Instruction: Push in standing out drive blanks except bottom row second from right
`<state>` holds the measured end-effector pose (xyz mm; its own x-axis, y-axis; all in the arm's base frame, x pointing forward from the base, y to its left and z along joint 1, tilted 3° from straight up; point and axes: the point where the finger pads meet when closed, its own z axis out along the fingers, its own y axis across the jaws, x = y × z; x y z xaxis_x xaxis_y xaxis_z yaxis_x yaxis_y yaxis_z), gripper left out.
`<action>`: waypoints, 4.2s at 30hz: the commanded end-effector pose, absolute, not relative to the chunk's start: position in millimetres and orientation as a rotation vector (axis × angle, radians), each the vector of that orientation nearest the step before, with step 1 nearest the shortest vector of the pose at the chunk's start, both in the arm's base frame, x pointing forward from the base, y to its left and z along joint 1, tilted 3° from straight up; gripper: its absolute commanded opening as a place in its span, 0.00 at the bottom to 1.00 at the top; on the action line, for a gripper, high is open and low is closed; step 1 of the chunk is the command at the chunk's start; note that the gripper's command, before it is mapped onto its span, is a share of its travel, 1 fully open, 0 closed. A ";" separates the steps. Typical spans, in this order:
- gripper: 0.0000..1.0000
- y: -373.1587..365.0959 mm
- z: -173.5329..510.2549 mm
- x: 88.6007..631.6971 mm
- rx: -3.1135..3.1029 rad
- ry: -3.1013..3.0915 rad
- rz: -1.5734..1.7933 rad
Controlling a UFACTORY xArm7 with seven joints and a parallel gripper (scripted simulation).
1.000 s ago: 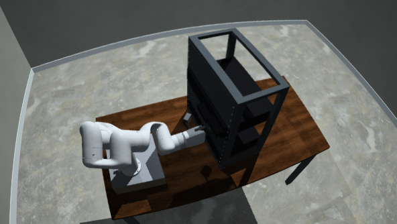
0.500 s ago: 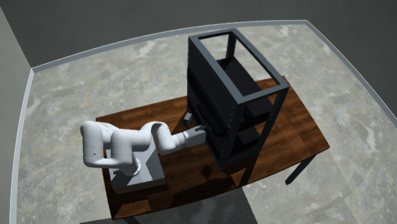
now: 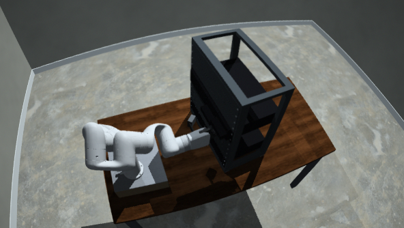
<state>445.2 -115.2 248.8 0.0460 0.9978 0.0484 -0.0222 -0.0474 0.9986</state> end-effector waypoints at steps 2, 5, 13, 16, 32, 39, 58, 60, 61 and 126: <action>0.00 -115.7 249.7 446.2 1.249 1.136 1.219; 0.00 -115.7 249.7 446.2 1.249 1.136 1.219; 0.00 -115.7 249.8 447.9 1.249 1.136 1.219; 0.00 -115.7 249.8 448.4 1.249 1.136 1.219; 0.00 -115.5 249.7 444.5 1.249 1.136 1.219; 0.00 -114.6 249.3 425.5 1.249 1.136 1.219; 0.00 -111.1 247.9 352.6 1.249 1.136 1.219; 0.00 -111.1 247.9 352.3 1.249 1.136 1.219; 0.00 -111.1 248.2 352.3 1.249 1.136 1.219; 0.00 -115.2 277.8 407.6 1.249 1.136 1.219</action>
